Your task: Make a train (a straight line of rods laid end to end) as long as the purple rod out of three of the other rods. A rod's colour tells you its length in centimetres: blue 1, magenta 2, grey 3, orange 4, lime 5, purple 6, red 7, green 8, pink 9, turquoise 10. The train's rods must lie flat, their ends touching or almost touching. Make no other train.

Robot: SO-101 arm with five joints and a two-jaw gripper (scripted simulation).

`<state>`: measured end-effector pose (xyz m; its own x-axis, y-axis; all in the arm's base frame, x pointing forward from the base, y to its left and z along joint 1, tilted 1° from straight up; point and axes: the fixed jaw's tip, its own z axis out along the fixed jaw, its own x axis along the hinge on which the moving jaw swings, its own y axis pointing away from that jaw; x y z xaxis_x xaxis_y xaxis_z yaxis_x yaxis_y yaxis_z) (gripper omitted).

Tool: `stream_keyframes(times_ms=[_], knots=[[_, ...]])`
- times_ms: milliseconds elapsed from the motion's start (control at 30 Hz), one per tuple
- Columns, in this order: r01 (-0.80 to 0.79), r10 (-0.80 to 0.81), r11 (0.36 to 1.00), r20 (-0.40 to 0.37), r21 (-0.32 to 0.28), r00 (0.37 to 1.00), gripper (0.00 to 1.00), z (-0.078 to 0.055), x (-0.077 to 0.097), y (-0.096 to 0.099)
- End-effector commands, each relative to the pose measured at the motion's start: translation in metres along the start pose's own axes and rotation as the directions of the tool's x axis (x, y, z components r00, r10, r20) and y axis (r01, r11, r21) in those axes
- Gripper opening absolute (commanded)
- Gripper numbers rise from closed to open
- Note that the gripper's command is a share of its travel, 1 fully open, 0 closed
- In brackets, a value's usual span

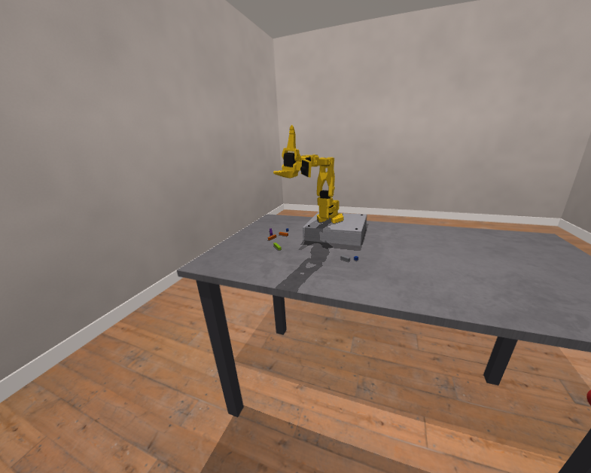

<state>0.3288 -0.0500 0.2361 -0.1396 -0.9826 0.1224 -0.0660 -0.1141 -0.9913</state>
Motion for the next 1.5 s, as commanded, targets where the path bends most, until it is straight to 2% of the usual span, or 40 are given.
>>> stream_keyframes(times_ms=[0,333,433,900,1000,1467], knots=[[-0.016,0.016,0.999,0.004,-0.036,1.000,1.00,-0.004,-0.001,0.006],[-0.045,0.047,0.989,0.011,-0.138,0.999,1.00,-0.013,-0.003,0.023],[-0.036,0.038,0.991,0.011,-0.131,0.999,1.00,-0.011,-0.003,0.022],[-0.071,0.077,0.960,0.013,-0.270,0.997,1.00,-0.024,-0.006,0.046],[-0.062,0.068,0.963,0.015,-0.262,0.998,1.00,-0.022,-0.006,0.044],[-0.090,0.102,0.914,0.009,-0.395,0.995,1.00,-0.037,-0.009,0.067]])
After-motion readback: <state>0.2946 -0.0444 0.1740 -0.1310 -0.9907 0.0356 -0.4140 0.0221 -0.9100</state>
